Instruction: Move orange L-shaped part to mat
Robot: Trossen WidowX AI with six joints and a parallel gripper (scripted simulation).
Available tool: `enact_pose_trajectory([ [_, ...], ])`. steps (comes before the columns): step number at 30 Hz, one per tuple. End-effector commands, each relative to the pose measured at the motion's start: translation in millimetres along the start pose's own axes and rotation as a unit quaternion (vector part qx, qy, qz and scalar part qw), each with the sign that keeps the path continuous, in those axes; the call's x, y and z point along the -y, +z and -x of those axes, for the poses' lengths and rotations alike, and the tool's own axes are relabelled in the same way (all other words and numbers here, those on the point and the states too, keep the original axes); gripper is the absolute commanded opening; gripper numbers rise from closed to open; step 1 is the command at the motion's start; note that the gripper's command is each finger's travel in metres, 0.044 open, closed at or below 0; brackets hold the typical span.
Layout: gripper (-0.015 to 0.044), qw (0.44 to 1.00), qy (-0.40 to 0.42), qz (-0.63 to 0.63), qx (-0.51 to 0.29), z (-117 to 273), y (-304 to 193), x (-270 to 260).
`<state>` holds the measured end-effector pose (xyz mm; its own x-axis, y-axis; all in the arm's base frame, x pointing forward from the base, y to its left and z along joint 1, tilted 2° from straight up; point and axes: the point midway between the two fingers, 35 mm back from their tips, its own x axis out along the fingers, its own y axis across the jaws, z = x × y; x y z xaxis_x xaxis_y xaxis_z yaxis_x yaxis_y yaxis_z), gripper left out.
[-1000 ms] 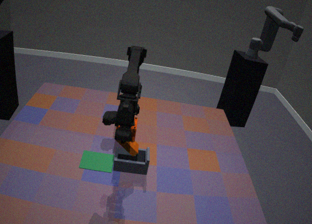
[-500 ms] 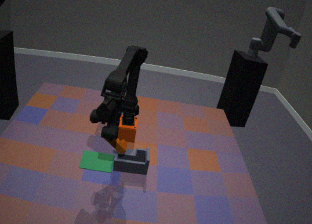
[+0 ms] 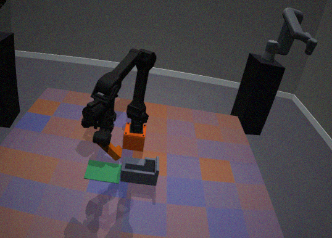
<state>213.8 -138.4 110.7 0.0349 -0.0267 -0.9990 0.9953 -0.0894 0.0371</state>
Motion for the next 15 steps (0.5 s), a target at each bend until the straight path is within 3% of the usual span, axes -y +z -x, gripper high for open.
enact_pose_trajectory([
  [1,0.0,1.0,0.006,0.0,0.002,2.2,18.8,-0.9],
  [15,0.0,1.0,0.006,0.0,0.002,-7.7,22.2,-0.9],
])
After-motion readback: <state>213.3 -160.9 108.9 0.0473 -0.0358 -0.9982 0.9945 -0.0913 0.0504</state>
